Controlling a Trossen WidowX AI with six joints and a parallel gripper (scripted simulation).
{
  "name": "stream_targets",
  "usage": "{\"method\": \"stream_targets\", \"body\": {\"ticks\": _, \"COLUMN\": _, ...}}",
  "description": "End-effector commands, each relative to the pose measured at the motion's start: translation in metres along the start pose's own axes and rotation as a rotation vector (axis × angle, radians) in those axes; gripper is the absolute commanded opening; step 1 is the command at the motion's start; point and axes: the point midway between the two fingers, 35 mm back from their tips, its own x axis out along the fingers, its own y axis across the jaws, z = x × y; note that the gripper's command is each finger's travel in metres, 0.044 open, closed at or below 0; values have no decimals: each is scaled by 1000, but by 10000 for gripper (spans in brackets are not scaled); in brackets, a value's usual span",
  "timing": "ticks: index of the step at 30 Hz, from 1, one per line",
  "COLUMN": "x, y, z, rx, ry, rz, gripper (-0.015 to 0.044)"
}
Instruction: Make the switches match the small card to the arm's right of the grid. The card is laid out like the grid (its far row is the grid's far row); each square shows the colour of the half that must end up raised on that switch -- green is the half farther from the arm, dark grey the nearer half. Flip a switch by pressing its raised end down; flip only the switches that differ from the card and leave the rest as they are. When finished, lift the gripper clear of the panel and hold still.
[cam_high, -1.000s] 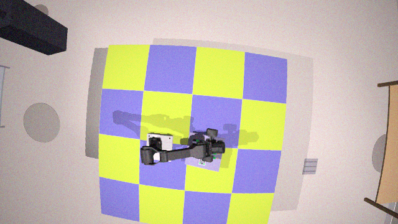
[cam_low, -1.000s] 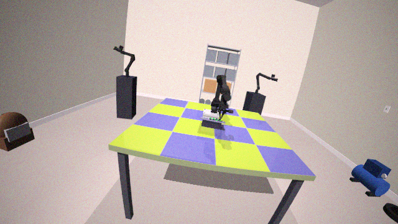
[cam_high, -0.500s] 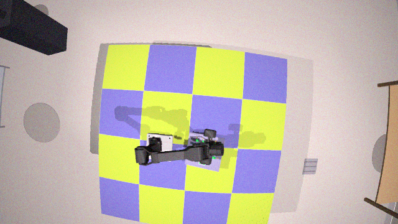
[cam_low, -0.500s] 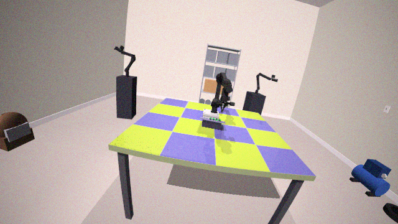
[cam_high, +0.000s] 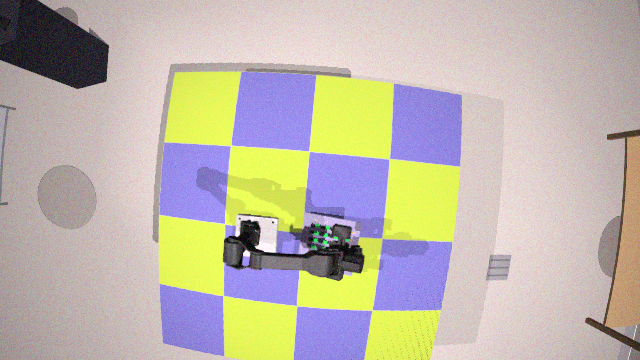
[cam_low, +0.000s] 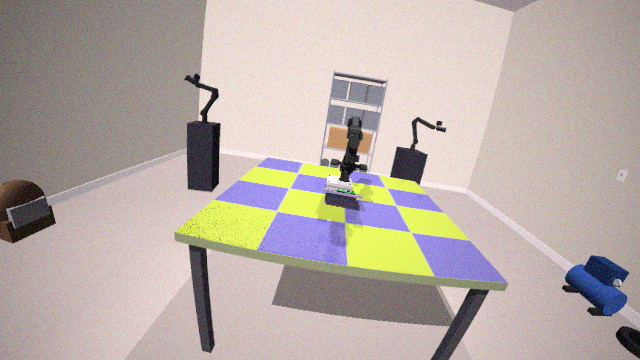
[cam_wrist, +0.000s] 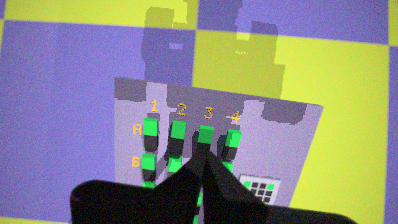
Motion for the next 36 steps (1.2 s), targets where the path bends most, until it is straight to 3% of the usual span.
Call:
{"method": "stream_targets", "body": {"ticks": 1, "x": 23, "y": -2, "z": -4, "rx": -6, "ry": 35, "rz": 3, "gripper": 0}}
{"method": "stream_targets", "body": {"ticks": 36, "x": 47, "y": -2, "z": -4, "rx": -6, "ry": 34, "rz": 3, "gripper": 0}}
